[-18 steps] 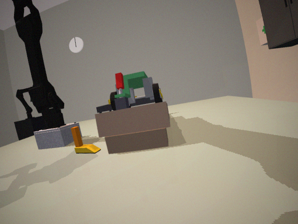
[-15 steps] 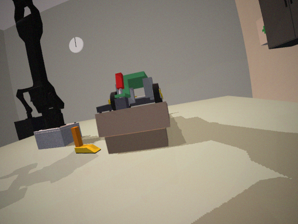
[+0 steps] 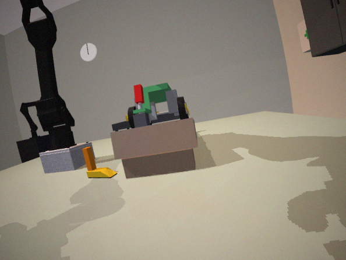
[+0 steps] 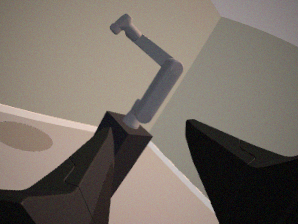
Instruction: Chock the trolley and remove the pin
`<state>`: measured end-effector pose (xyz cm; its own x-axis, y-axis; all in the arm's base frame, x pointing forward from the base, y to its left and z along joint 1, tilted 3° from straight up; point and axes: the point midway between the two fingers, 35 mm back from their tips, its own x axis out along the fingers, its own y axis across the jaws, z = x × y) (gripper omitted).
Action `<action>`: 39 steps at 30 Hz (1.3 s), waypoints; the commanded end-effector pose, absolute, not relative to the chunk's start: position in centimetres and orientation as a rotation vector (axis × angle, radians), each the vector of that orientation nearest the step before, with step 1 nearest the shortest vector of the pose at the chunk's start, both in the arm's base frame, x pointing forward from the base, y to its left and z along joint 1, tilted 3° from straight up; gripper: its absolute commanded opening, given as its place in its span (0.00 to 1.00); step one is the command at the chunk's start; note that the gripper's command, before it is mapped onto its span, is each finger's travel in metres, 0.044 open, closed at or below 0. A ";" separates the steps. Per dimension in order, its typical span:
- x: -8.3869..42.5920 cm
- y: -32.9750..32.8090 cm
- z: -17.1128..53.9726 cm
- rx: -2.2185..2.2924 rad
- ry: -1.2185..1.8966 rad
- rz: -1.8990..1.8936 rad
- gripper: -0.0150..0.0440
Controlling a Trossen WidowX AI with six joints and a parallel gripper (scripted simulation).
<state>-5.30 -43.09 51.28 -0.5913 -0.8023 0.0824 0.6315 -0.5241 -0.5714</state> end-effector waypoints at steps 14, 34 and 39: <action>11.6 -39.9 30.1 -0.728 1.442 -0.836 0.58; 16.3 -15.3 10.4 -0.965 1.319 0.927 0.58; 16.0 -14.3 10.0 -0.964 1.297 0.980 0.58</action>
<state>16.24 -14.83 10.17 0.0324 0.0136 -0.9994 -0.9450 0.3259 -0.0263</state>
